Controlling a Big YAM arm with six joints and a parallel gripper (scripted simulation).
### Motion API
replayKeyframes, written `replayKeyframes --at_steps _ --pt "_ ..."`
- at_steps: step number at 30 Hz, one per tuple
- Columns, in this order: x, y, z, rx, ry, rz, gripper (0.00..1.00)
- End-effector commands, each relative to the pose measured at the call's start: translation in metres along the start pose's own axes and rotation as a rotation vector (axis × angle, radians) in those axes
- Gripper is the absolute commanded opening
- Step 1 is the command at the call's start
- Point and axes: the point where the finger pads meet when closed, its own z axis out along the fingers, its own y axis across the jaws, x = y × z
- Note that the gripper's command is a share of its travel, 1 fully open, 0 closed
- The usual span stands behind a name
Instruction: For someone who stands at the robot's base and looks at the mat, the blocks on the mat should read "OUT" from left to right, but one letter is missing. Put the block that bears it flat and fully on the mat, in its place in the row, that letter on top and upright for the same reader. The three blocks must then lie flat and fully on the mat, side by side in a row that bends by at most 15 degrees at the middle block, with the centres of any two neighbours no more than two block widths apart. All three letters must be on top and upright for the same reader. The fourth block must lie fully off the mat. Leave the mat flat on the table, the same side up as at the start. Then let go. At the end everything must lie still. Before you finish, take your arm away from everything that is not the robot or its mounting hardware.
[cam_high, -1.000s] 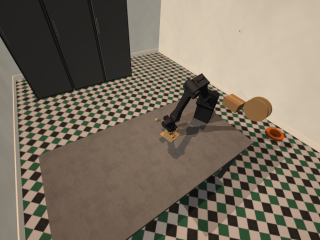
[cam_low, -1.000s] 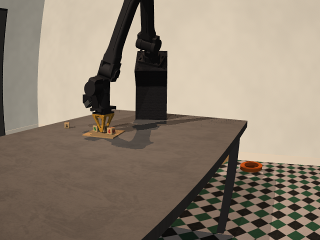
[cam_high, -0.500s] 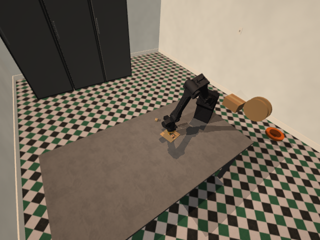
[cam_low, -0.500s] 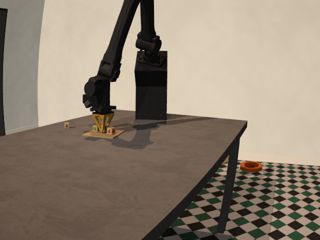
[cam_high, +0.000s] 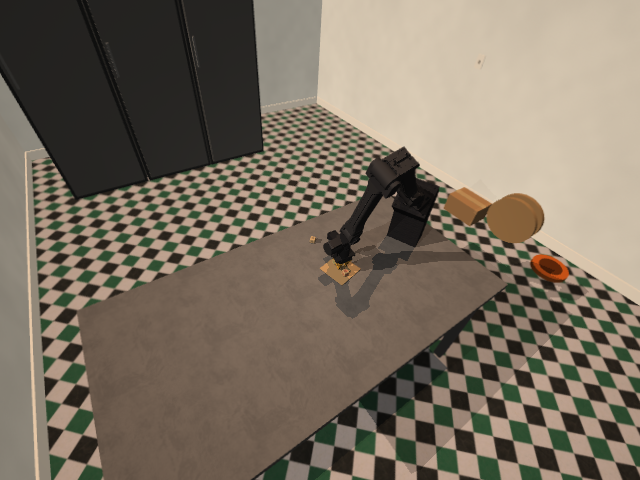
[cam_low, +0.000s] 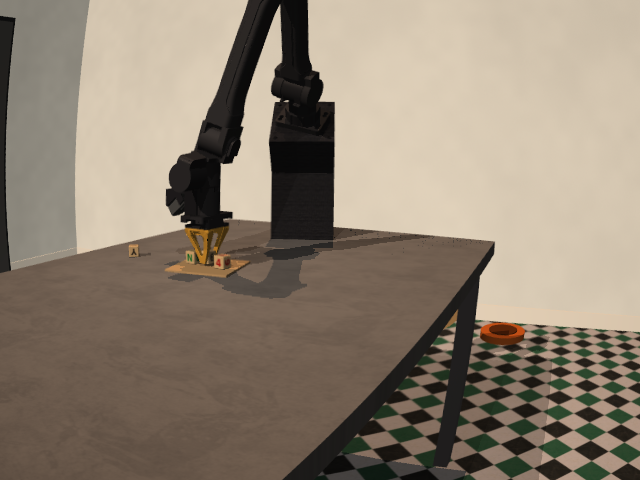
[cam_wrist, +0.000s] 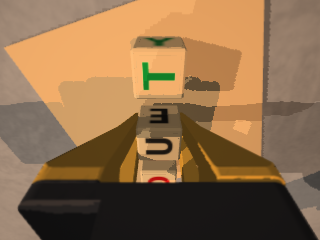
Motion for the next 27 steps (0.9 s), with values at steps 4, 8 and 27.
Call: replayKeyframes --at_steps 4,8,27 --pt "0.0087 0.0045 -0.0045 -0.021 0.007 -0.005 0.2" --pt "0.0087 0.0045 -0.0045 -0.021 0.007 -0.005 0.2" --pt "0.0067 0.0039 0.0046 -0.014 0.006 -0.003 0.2"
